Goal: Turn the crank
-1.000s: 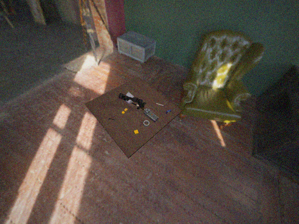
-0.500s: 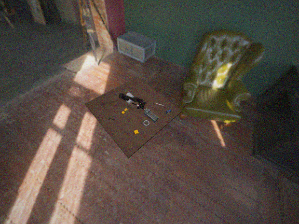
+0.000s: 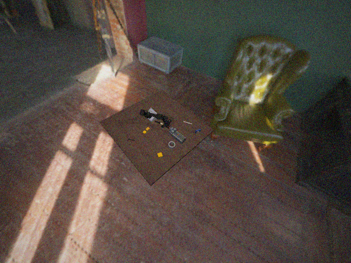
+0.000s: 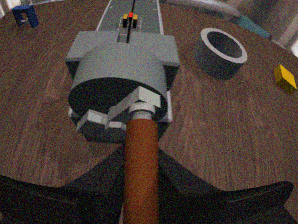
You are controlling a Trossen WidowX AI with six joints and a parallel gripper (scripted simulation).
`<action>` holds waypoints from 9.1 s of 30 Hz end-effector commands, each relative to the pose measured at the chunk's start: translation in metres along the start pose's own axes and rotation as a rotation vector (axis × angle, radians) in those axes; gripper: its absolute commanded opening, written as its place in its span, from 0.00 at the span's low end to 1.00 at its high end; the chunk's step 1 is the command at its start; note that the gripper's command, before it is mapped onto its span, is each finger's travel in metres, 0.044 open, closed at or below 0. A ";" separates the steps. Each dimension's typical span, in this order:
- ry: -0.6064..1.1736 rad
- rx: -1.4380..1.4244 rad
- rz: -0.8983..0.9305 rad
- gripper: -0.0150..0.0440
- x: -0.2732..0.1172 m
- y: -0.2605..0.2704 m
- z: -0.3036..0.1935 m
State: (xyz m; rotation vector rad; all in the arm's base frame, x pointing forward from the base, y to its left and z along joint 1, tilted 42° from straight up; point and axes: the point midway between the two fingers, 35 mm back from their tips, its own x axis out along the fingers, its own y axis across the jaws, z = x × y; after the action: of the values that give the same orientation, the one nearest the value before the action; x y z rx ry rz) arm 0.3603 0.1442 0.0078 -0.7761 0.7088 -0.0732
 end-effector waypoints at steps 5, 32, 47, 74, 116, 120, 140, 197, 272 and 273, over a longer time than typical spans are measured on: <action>-0.013 -0.003 0.021 0.25 -0.004 0.009 0.003; -0.013 -0.003 0.021 0.25 -0.004 0.016 0.003; -0.013 -0.003 0.021 0.25 -0.004 0.022 0.003; -0.014 -0.002 0.022 0.25 0.000 0.035 -0.002; -0.014 -0.002 0.022 0.25 0.007 0.042 -0.008; -0.014 -0.002 0.022 0.25 0.007 0.042 -0.008; -0.014 -0.002 0.022 0.25 0.007 0.042 -0.008; -0.013 0.000 0.022 1.00 -0.039 0.042 0.039; 0.120 0.041 0.116 1.00 0.021 0.012 0.146; 0.121 0.042 0.116 1.00 0.017 0.012 0.150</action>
State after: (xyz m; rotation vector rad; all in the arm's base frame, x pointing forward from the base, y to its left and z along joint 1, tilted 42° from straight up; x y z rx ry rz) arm 0.4626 0.2272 0.0497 -0.7062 0.8803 -0.0286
